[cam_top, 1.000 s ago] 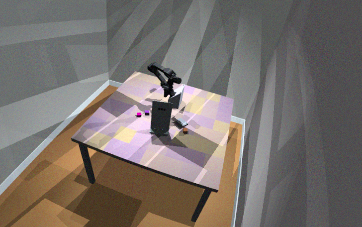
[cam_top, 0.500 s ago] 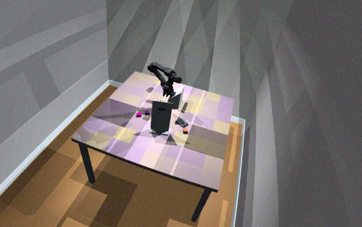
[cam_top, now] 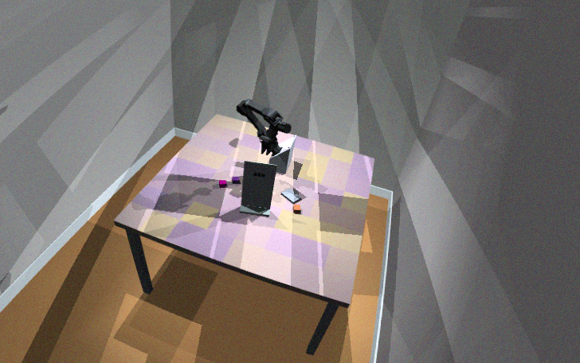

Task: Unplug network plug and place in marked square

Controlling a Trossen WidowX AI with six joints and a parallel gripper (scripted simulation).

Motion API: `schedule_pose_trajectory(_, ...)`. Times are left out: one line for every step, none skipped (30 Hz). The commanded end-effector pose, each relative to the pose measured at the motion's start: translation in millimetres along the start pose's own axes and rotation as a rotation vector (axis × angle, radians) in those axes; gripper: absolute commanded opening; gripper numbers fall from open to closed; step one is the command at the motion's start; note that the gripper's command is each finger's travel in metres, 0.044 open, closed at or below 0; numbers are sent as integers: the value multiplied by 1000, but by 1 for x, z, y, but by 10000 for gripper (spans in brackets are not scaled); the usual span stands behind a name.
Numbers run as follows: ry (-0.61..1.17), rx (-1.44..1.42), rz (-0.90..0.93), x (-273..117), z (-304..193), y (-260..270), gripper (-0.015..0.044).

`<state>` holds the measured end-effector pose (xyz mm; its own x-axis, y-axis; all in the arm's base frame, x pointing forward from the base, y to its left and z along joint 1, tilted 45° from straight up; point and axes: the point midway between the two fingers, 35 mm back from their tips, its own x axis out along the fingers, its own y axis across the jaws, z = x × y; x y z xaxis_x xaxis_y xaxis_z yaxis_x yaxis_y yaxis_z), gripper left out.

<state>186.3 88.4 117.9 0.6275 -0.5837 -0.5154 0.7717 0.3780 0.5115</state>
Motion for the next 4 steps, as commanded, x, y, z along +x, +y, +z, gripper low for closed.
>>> schedule_pose_trajectory(1,2,-5,0,0,-1,440)
schedule_pose_trajectory(1,2,-5,0,0,-1,440)
schedule_pose_trajectory(1,2,-5,0,0,-1,440)
schedule_pose_trajectory(1,2,-5,0,0,-1,440)
